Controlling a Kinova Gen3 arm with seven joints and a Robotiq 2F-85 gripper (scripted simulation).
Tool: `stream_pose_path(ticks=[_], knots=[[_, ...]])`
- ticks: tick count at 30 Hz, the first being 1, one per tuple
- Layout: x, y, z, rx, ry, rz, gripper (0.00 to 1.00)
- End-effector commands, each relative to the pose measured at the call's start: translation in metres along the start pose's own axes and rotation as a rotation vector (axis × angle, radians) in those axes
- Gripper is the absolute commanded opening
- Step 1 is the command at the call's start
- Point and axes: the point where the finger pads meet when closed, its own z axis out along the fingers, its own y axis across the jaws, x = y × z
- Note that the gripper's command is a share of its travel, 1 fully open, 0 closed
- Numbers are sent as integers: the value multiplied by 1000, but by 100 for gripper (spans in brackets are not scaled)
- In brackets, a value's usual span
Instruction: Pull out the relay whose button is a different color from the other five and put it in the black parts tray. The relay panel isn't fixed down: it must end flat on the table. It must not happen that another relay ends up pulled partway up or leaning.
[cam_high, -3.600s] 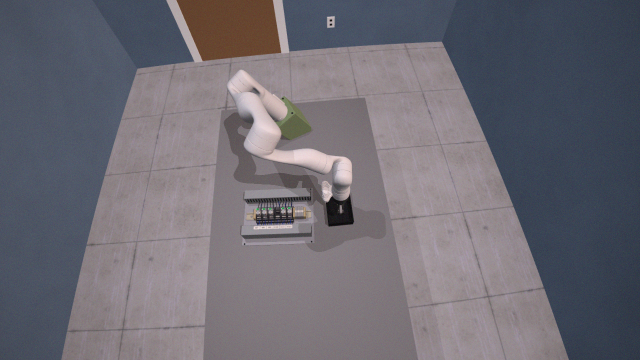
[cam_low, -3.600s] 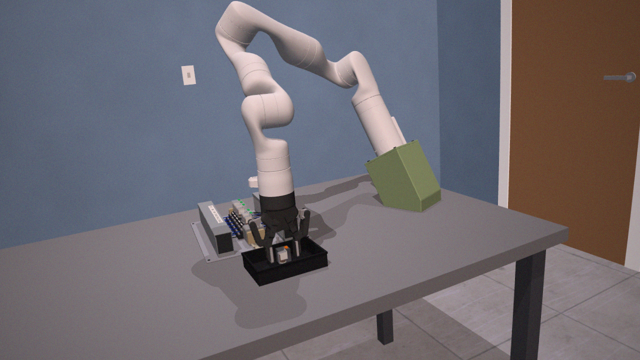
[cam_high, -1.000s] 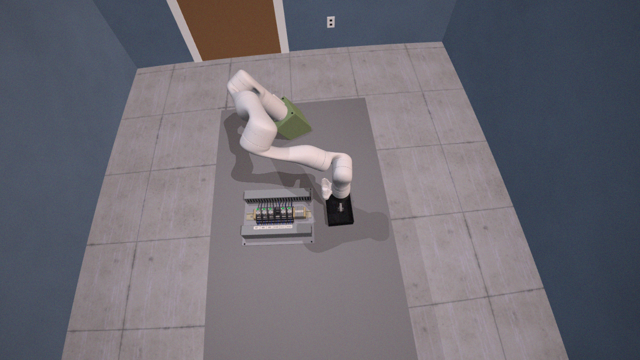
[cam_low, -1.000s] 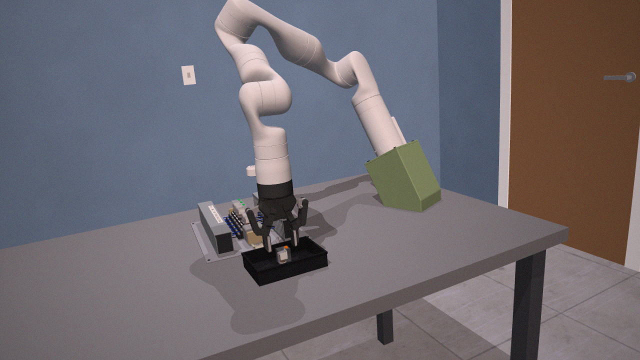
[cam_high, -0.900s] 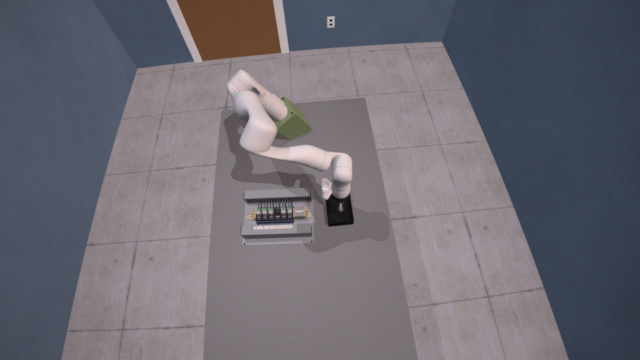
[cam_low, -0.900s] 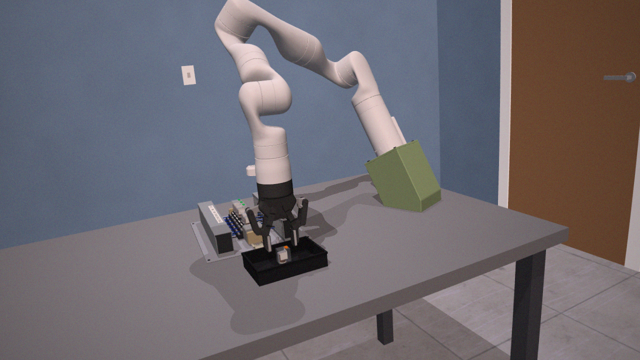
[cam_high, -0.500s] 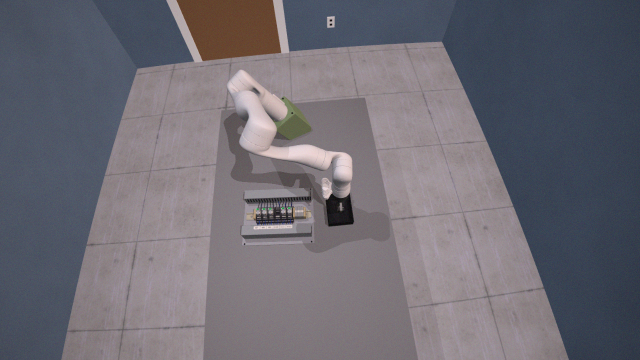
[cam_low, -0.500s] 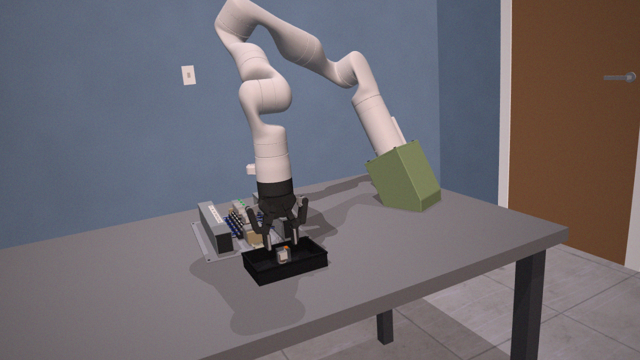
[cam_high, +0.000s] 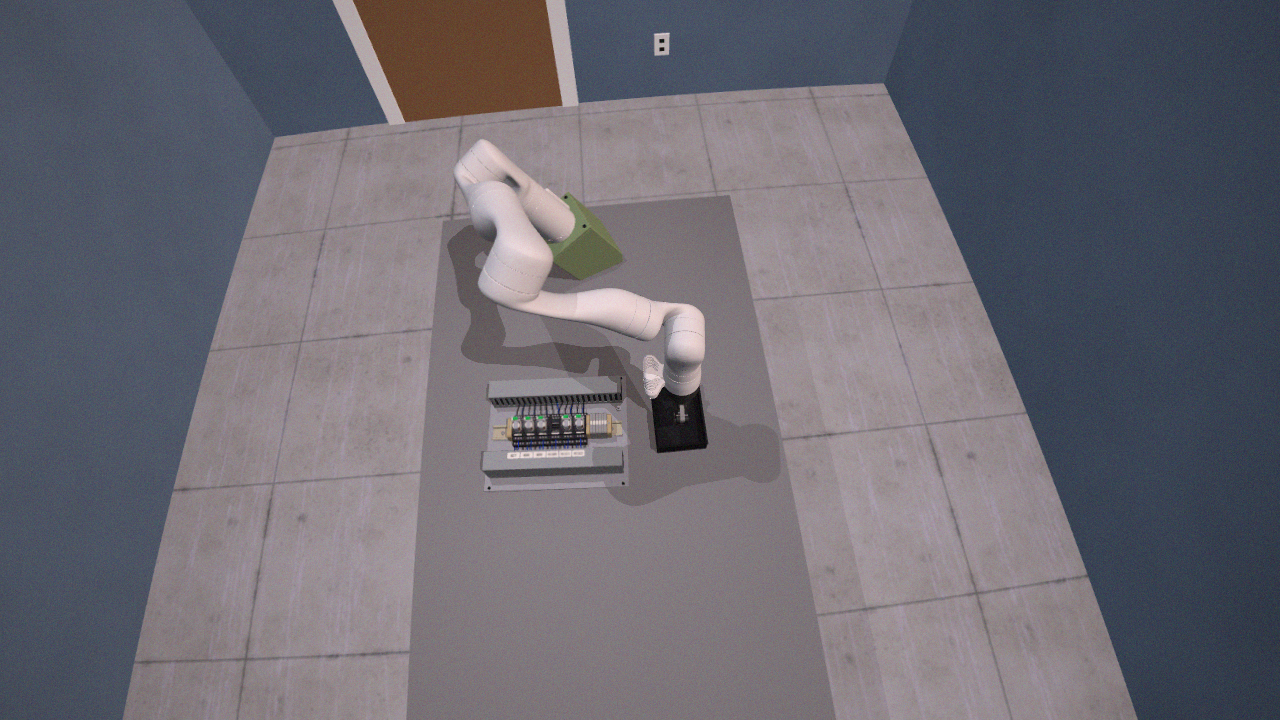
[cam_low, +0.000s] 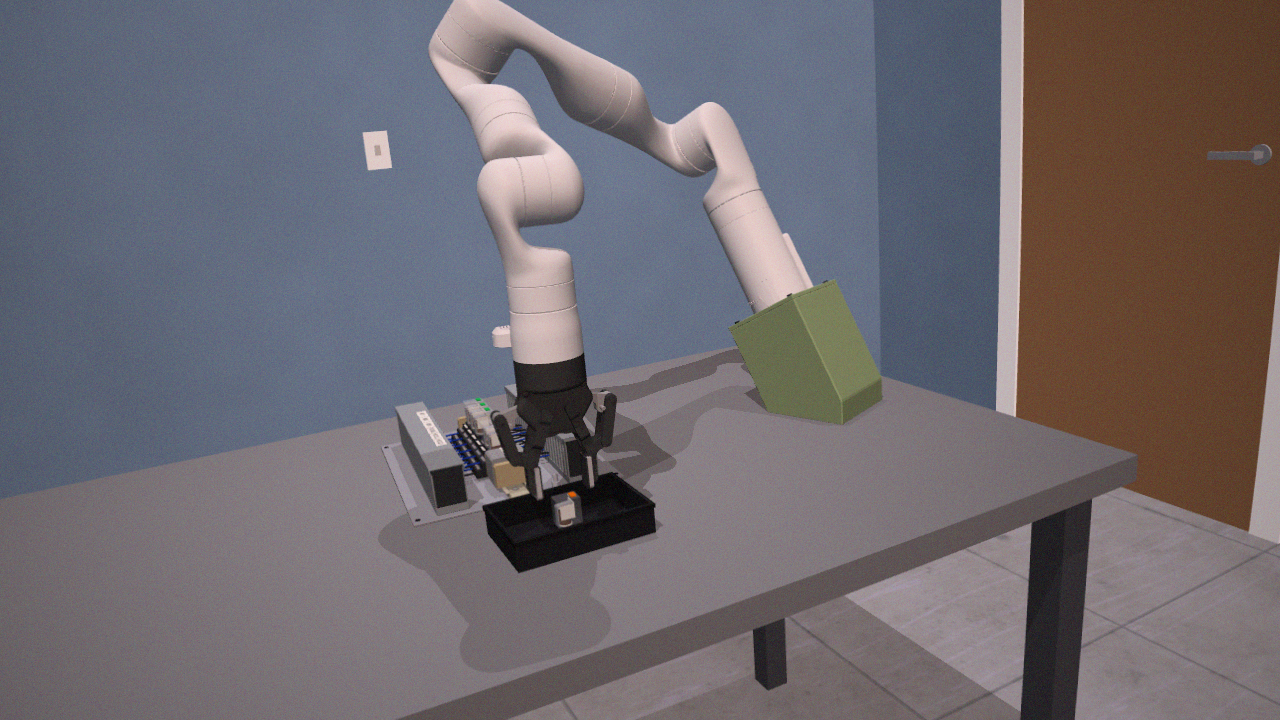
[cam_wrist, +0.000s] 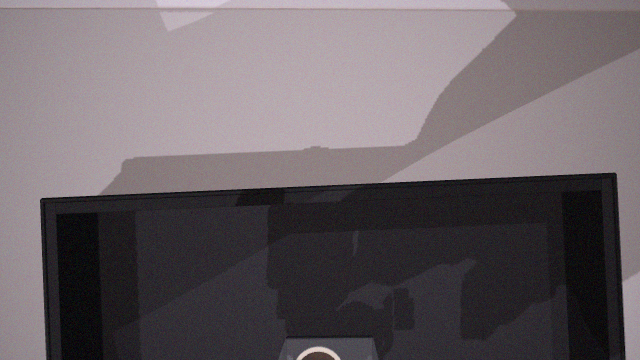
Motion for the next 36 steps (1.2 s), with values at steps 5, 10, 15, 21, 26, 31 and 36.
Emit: stream_pose_path(ticks=[5, 10, 15, 21, 26, 31, 36], knots=[[2, 2, -3, -3, 3, -8, 61], [2, 2, -3, -3, 3, -8, 61], [2, 2, -4, -3, 3, -8, 61], [1, 2, -26, -3, 3, -8, 61], [1, 2, -44, -3, 3, -8, 61], [1, 1, -72, -3, 3, -8, 61], [1, 1, -83, -3, 3, -8, 61]])
